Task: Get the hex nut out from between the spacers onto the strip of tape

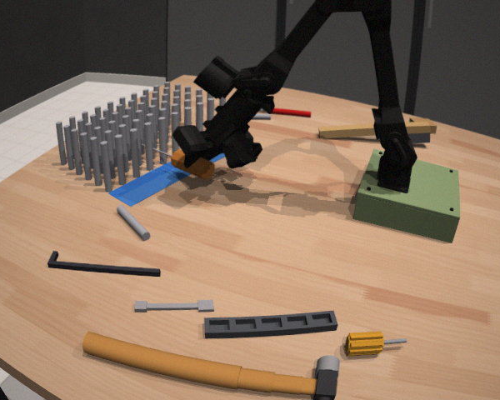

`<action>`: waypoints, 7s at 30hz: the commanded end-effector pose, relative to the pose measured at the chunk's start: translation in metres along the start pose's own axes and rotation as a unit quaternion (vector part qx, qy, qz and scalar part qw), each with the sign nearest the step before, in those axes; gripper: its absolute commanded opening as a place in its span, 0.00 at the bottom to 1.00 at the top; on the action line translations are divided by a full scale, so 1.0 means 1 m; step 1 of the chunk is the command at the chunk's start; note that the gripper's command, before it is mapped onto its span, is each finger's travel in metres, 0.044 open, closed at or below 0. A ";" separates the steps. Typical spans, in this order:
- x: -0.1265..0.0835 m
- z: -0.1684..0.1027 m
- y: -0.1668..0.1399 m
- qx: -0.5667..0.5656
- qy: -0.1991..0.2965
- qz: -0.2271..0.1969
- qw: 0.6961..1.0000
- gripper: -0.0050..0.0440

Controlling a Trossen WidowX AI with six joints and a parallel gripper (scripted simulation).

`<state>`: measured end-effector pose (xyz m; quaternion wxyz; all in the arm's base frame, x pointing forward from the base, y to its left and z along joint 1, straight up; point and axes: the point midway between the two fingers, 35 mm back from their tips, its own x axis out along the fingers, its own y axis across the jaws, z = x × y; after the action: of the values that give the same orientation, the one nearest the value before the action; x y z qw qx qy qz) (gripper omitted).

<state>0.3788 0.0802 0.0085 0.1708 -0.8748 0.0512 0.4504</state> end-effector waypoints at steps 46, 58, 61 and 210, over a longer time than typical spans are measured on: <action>0.003 -0.024 -0.002 -0.003 0.015 -0.009 1.000 0.00; 0.000 -0.034 -0.008 -0.003 0.025 -0.016 1.000 0.00; 0.006 -0.024 -0.003 -0.003 0.014 -0.009 1.000 0.00; -0.048 0.096 0.002 0.004 0.005 -0.008 1.000 0.00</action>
<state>0.2770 0.1072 -0.0113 0.1689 -0.8723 0.0451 0.4566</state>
